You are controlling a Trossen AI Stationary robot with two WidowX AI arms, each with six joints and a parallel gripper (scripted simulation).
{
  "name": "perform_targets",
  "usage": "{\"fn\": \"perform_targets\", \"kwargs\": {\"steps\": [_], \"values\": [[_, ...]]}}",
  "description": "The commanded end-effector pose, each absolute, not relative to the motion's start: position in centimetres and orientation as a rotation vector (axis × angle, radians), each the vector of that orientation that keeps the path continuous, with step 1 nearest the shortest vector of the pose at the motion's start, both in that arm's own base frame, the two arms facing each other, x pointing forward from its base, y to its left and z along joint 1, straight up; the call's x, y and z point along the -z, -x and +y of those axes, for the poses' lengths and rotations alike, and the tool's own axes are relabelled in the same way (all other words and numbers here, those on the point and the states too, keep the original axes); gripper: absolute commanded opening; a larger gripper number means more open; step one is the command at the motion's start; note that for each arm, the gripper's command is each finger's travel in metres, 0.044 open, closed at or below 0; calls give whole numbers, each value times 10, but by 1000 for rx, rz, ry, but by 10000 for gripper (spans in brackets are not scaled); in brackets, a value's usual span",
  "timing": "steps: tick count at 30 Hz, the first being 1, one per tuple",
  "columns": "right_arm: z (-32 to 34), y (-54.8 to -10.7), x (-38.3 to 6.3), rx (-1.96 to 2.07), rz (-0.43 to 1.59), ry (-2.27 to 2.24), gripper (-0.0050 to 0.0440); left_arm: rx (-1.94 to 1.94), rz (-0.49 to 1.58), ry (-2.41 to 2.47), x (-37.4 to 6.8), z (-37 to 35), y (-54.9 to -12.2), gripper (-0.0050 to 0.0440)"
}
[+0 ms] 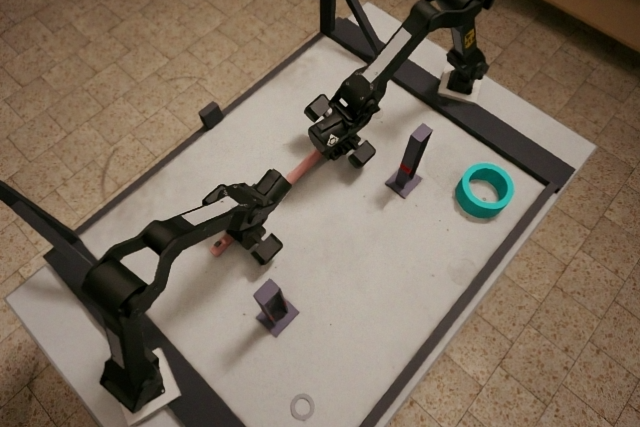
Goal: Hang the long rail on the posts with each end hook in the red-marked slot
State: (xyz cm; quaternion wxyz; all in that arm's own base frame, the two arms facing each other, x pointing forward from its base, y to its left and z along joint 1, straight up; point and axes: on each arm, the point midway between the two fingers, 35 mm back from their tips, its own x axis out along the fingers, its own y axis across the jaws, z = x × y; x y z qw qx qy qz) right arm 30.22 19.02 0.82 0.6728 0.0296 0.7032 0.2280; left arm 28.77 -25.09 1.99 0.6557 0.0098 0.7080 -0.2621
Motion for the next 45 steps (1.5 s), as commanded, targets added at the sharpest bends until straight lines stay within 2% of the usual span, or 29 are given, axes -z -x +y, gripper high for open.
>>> {"fn": "perform_targets", "kwargs": {"steps": [1,35,36,38,45], "values": [[191,-304,-14,-523,1565,-72,-50,619,1573,-18,-25,-255,-292,-50],[189,-302,-2,-523,1565,-72,-50,619,1573,-18,-14,-255,-294,-50],[189,-302,-2,-523,1565,-72,24,619,1573,-18,-14,-255,-294,-50],[189,-302,-2,-523,1565,-72,24,619,1573,-18,-14,-255,-294,-50],[189,-302,-2,-523,1565,-72,181,619,1573,-18,-14,-255,-294,-50]]}}
